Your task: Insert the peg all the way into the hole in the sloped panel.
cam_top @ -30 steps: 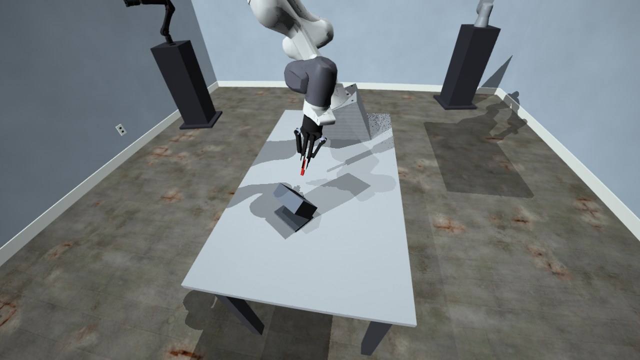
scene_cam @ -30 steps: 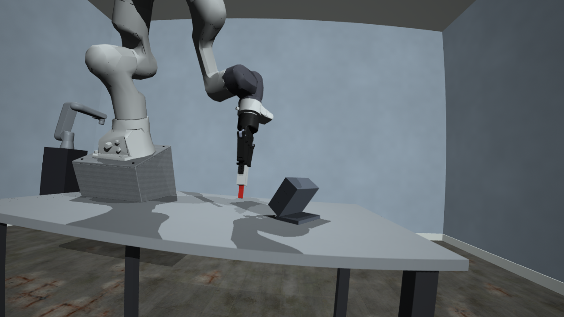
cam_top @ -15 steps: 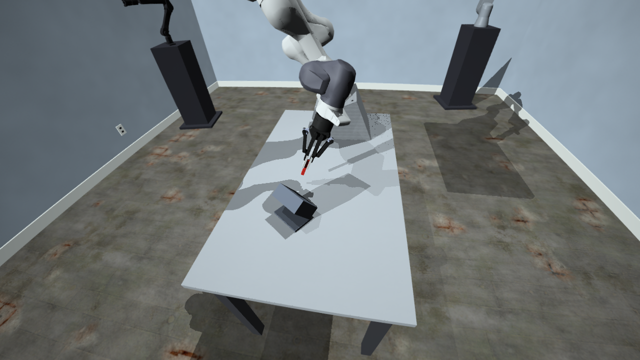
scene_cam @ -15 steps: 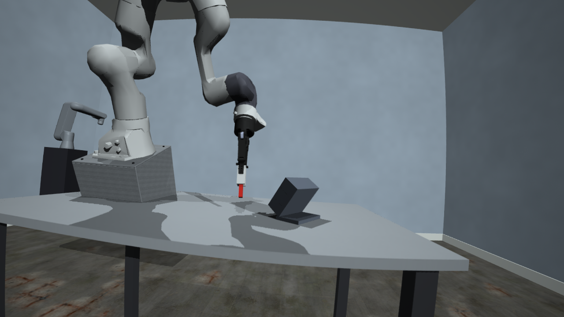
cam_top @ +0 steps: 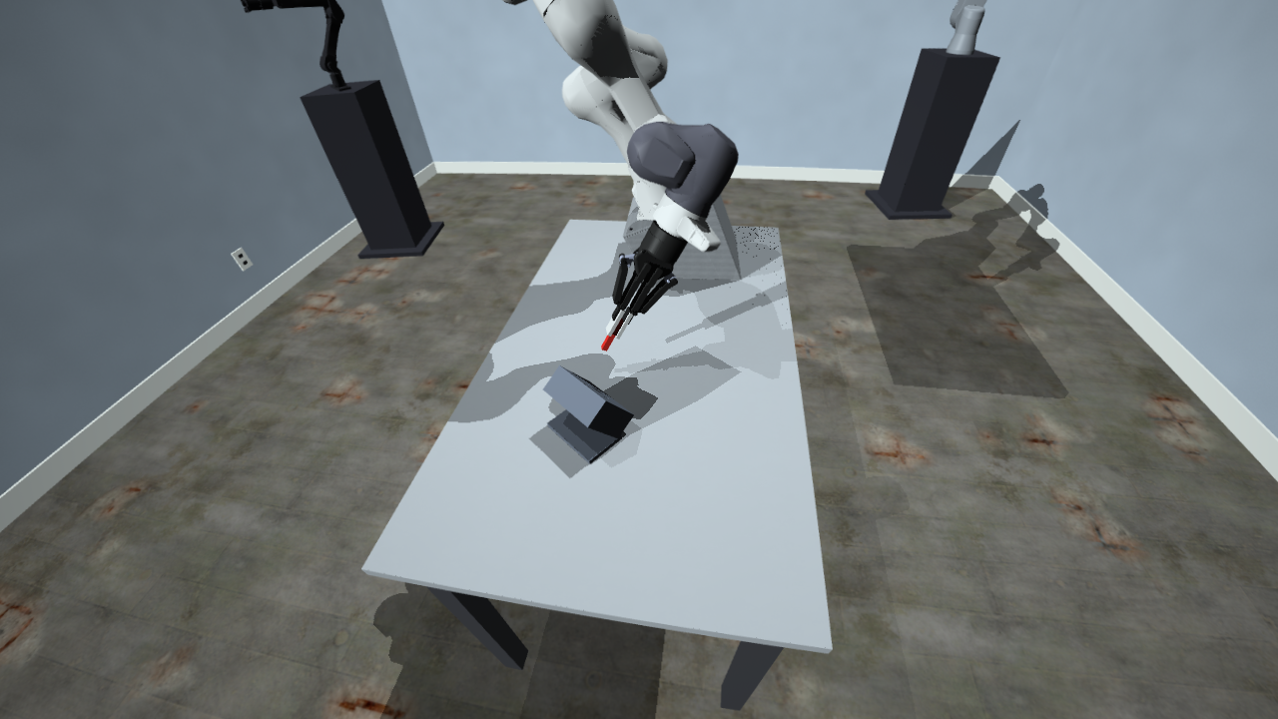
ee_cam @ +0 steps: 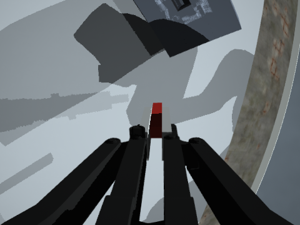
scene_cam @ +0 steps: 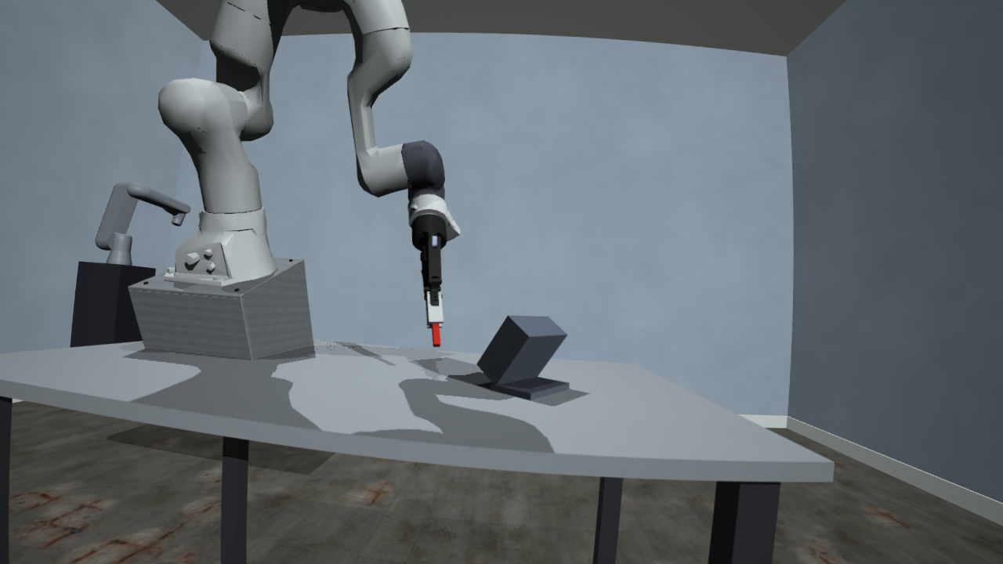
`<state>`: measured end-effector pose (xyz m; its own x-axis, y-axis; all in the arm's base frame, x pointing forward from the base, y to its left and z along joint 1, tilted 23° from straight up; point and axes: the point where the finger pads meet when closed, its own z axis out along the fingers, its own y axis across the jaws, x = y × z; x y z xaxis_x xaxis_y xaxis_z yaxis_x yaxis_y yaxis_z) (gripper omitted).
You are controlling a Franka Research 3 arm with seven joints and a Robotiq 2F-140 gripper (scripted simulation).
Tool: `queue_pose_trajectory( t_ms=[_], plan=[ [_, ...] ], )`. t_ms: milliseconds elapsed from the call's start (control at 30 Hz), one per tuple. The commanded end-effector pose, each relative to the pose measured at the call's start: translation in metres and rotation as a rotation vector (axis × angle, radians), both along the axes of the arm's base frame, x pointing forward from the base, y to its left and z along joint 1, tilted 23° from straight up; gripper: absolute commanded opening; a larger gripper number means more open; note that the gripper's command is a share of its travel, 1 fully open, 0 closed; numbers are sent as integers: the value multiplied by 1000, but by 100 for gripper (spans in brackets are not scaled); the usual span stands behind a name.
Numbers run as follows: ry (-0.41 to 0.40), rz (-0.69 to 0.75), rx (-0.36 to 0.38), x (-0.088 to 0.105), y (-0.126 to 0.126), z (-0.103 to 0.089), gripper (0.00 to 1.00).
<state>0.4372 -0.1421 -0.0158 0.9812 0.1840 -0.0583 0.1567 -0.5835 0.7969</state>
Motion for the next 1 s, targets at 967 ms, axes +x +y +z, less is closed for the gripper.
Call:
queue_pose_trajectory(
  t_ms=[967],
  plan=[
    [95,517,-345,50,52,18,0]
  ],
)
